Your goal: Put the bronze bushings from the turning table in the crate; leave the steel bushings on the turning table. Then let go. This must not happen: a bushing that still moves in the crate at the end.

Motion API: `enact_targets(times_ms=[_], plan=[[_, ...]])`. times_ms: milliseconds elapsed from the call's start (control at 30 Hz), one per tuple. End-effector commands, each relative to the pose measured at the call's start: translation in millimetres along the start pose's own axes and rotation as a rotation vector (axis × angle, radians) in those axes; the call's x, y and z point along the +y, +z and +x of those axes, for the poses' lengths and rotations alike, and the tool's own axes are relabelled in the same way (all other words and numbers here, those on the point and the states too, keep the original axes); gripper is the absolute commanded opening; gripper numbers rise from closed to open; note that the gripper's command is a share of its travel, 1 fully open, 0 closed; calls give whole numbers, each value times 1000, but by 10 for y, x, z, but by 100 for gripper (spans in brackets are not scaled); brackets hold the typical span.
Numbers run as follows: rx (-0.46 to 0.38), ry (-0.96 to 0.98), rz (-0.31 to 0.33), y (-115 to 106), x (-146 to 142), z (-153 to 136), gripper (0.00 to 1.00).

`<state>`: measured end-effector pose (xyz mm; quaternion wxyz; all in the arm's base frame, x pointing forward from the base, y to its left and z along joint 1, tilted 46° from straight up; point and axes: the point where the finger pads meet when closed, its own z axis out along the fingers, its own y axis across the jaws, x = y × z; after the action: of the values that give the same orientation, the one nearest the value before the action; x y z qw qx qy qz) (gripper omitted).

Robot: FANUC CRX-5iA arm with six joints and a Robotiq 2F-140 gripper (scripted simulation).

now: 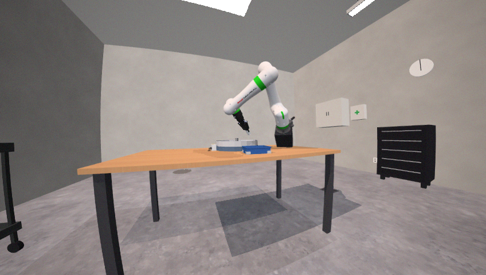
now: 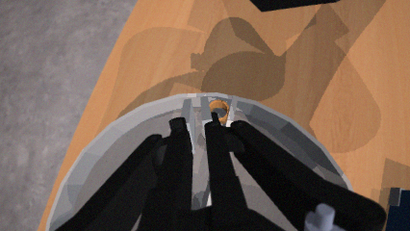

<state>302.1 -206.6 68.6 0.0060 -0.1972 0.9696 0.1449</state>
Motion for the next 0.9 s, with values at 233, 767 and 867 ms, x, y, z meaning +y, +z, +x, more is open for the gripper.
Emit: enact_targets(times_ms=[233, 767, 867], plan=[[0, 0, 0, 138, -1, -116, 6], [0, 0, 0, 175, -1, -147, 6], [0, 0, 0, 175, -1, -147, 6]])
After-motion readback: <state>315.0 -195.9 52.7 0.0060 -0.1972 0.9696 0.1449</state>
